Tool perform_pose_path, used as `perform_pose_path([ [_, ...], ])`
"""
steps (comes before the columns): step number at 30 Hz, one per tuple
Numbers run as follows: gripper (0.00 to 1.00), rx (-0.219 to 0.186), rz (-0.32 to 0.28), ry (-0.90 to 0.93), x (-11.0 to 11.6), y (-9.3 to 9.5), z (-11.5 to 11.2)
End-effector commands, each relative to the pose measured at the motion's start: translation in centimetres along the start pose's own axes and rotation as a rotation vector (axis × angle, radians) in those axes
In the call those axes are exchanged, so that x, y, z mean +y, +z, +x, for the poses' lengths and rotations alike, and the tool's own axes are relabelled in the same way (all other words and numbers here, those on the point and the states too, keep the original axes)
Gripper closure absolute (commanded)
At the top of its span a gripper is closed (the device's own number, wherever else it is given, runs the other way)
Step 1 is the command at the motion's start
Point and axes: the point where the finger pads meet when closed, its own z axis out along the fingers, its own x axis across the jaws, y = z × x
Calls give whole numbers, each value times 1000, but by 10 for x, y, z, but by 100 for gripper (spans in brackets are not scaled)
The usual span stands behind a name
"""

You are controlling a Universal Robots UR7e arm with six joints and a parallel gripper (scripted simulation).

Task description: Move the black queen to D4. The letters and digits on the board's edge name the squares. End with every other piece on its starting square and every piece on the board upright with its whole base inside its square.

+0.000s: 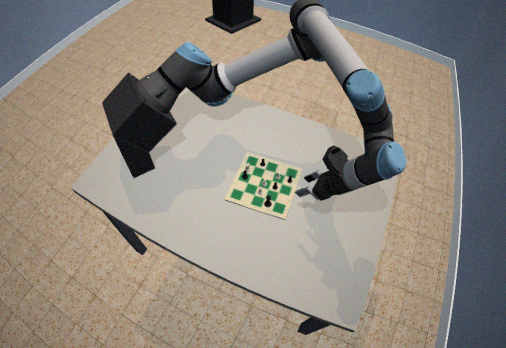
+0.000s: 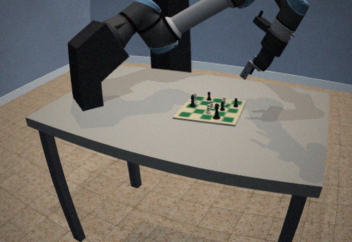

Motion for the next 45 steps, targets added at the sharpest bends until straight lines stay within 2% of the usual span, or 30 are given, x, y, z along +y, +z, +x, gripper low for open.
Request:
perform_pose_path([
  [1, 0, 8, -108, 15, -17, 7, -9],
  [3, 0, 10, -149, 21, -24, 10, -12],
  [5, 0, 10, -149, 21, -24, 10, -12],
  [13, 0, 14, -295, 37, -47, 25, -19],
  [20, 0, 14, -398, 47, -64, 38, -22],
  [22, 0, 14, -398, 47, -64, 38, -22],
  [34, 0, 10, -505, 55, -80, 53, -23],
  [45, 0, 8, -531, 56, -83, 57, -23],
])
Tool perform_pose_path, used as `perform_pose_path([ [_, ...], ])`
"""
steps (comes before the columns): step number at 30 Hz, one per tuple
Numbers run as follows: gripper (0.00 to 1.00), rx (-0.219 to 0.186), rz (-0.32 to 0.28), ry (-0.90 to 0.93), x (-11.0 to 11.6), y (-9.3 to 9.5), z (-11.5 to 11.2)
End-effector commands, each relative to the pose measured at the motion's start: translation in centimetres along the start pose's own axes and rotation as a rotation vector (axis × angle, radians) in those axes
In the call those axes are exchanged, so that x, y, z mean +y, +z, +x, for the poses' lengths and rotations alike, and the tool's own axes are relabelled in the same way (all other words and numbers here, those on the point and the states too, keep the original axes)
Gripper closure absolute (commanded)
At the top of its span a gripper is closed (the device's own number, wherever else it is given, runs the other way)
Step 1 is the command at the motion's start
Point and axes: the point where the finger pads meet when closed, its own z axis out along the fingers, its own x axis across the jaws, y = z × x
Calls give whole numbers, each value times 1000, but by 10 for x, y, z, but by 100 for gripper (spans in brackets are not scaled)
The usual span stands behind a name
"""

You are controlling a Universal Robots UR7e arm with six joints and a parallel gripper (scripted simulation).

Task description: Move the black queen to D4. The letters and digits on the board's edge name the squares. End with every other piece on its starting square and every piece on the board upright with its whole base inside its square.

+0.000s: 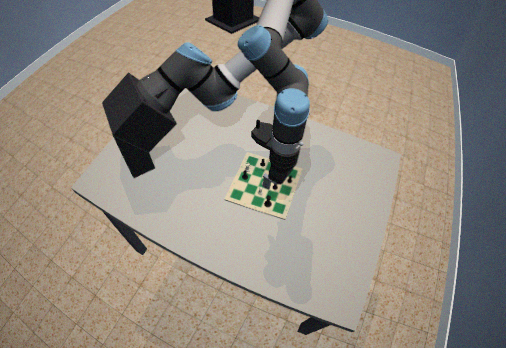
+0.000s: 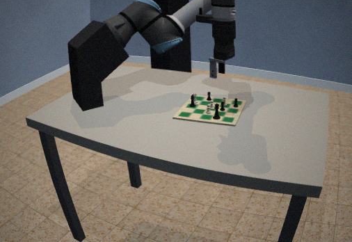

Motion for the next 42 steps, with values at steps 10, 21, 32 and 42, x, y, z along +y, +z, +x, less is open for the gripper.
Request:
perform_pose_path([
  [10, 0, -1, -11, 0, -2, 0, 0],
  [21, 0, -1, -11, -4, -2, 0, 0],
  [32, 0, -2, -11, -99, -3, 3, -1],
  [42, 0, -4, -10, -407, -6, 10, -4],
])
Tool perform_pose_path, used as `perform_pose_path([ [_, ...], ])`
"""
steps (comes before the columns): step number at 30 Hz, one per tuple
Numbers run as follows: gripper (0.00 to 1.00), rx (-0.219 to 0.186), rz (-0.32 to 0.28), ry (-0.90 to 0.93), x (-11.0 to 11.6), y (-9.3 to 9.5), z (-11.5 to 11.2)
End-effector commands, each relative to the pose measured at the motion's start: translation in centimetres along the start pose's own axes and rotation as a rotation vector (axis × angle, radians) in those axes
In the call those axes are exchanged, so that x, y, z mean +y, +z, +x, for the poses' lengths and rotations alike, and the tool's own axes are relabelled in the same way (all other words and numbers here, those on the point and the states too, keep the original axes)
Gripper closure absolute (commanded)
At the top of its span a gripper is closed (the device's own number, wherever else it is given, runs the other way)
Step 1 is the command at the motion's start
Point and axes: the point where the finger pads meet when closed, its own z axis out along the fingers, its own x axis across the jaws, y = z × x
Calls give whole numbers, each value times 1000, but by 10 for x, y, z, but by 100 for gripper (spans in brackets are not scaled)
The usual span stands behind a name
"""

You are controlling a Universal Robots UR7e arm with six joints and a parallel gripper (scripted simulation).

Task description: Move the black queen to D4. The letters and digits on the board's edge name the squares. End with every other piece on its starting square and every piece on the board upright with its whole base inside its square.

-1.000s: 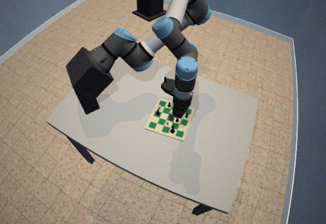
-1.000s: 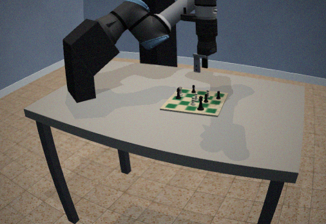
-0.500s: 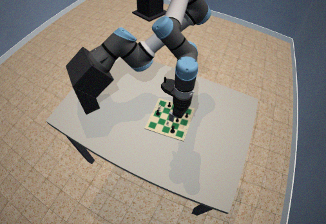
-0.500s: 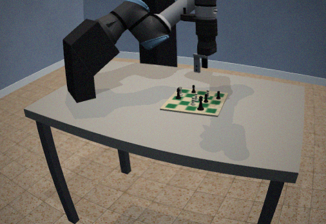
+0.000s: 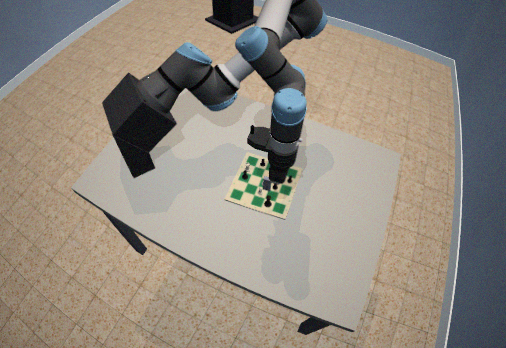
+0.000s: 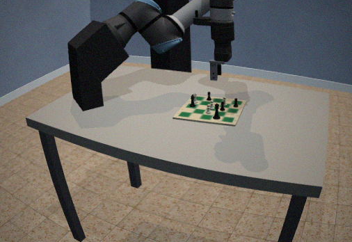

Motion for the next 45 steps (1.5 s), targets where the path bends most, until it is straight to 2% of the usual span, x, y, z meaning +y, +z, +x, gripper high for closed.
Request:
perform_pose_path([
  [1, 0, -1, 0, -185, -1, 4, -1],
  [3, 0, -1, 0, -185, -1, 4, -1],
  [18, 0, -1, 0, -860, -1, 20, -2],
  [20, 0, -1, 0, -860, -1, 20, -2],
  [29, 0, 0, 0, -1164, 2, 28, 0],
  [35, 0, 0, 0, -1271, 3, 30, 1],
  [45, 0, 0, 0, -1307, 4, 31, 1],
])
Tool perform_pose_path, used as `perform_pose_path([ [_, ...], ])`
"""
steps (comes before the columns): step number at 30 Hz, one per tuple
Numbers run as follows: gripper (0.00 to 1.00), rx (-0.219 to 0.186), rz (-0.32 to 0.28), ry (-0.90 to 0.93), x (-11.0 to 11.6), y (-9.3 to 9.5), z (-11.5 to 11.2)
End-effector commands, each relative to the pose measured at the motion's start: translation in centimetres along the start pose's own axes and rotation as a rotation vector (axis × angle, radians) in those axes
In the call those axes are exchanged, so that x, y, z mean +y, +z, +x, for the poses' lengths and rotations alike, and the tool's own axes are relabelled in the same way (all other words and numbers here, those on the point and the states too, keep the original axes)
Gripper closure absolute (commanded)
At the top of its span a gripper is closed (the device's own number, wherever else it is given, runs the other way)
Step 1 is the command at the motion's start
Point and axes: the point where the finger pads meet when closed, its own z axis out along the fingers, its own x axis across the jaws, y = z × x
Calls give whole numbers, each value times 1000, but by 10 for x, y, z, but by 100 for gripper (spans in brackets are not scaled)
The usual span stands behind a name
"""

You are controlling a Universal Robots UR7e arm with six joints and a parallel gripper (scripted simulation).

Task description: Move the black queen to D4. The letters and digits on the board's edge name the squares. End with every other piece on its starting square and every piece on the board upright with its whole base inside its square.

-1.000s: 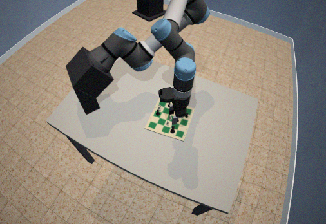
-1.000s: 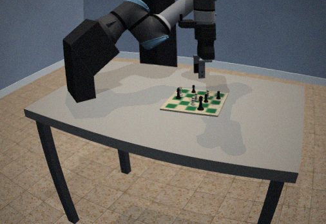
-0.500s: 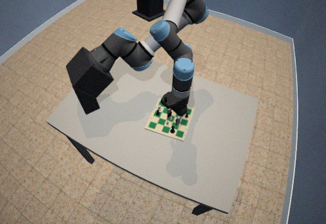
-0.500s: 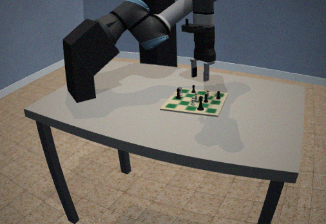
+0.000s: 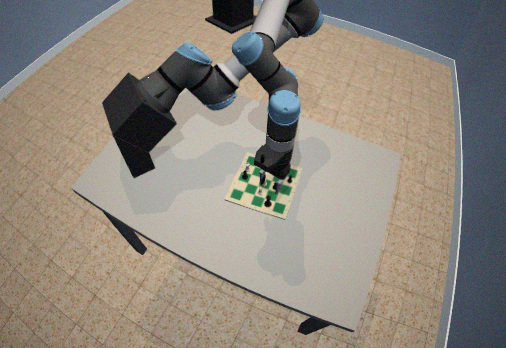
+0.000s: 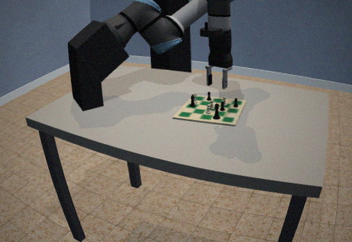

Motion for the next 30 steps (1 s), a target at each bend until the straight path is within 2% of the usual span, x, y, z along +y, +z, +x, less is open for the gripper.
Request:
perform_pose_path([
  [1, 0, -1, 0, -13, 0, 0, 0],
  [2, 21, -1, 0, -13, 0, 0, 0],
  [30, 21, -1, 0, -13, 0, 0, 0],
])
